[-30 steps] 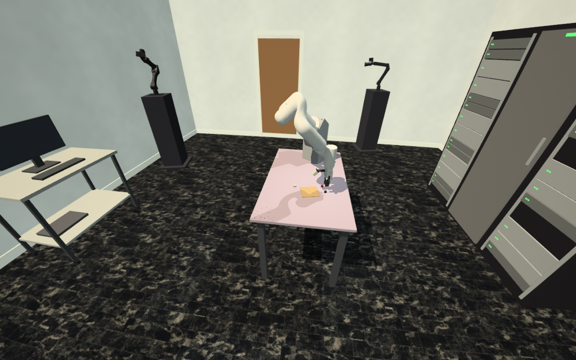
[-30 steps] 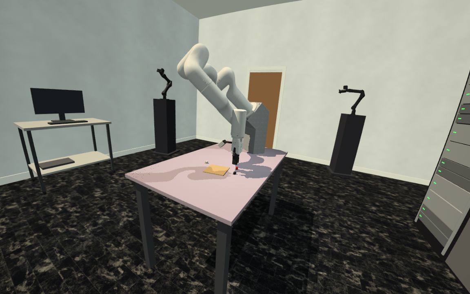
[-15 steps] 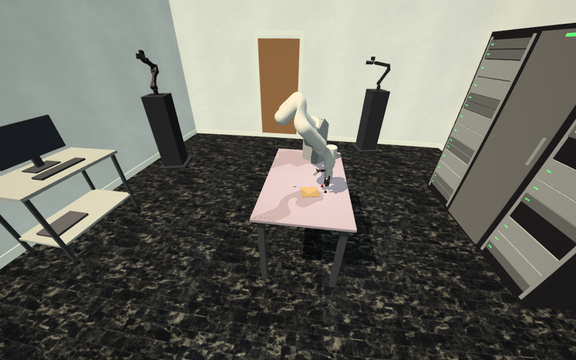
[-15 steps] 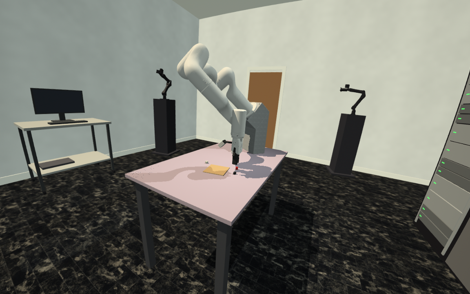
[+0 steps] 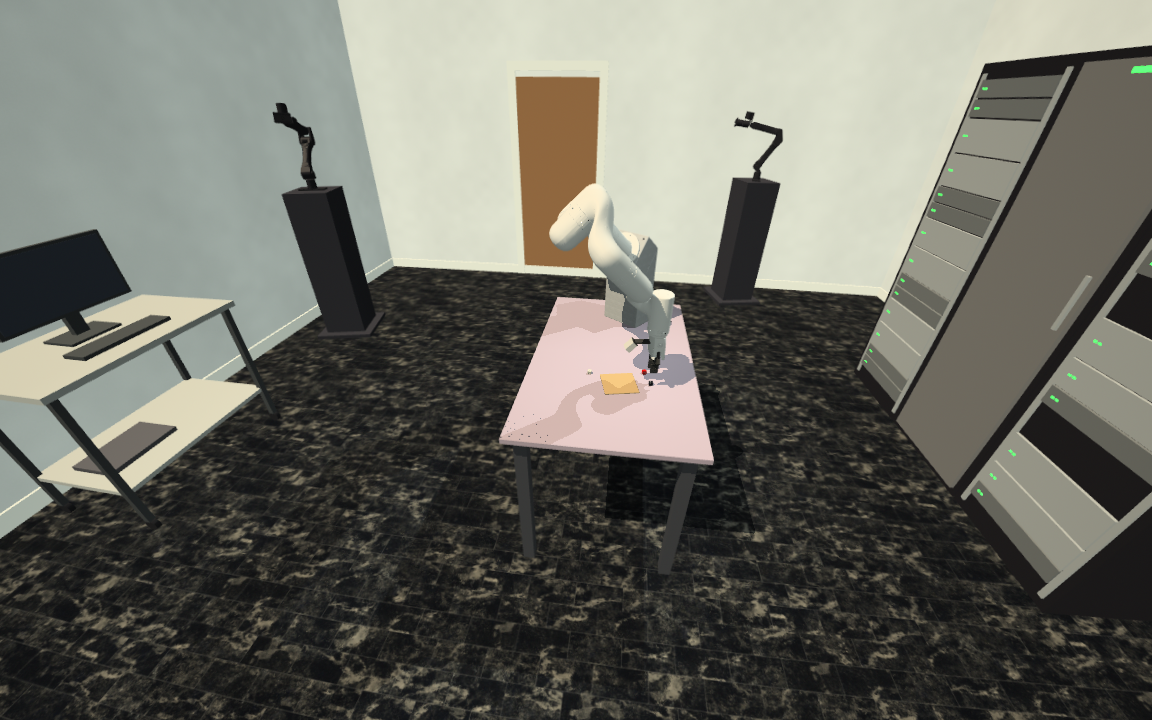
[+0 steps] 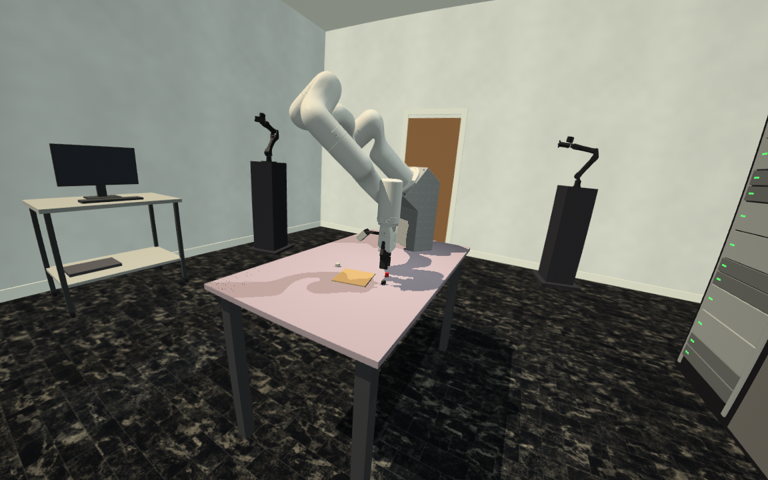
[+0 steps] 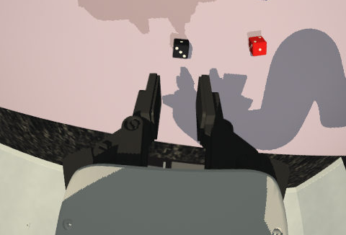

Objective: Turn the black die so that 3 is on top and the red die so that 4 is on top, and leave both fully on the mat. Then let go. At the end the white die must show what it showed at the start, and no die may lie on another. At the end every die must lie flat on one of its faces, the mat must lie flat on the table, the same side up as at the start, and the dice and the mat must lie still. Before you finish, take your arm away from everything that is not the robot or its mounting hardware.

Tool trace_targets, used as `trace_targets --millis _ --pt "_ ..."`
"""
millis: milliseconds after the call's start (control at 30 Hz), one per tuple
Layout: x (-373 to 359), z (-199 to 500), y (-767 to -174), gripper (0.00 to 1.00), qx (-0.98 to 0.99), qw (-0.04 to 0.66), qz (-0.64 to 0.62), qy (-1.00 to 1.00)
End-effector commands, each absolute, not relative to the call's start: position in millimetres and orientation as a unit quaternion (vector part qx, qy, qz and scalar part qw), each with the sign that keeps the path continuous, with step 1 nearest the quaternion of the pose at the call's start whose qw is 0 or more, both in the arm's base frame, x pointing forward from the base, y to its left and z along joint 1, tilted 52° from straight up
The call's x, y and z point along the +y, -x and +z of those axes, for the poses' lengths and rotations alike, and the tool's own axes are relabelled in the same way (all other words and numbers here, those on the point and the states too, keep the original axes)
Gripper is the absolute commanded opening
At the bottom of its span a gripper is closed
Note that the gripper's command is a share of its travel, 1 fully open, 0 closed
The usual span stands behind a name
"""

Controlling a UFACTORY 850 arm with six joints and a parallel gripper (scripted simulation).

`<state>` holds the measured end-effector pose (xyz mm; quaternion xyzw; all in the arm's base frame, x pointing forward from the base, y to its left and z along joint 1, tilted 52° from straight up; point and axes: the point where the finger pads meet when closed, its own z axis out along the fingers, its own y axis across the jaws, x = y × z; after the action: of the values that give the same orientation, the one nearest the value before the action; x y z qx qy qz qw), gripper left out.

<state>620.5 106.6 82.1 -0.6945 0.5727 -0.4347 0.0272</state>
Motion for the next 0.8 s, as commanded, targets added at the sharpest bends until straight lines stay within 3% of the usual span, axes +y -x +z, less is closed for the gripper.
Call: trace_targets --millis 0,767 --pt "106.0 81.0 -622.0 0.31 0.573 0.028 -0.435 0.694" --pt "93.9 64.7 -637.9 0.31 0.573 0.028 -0.435 0.694"
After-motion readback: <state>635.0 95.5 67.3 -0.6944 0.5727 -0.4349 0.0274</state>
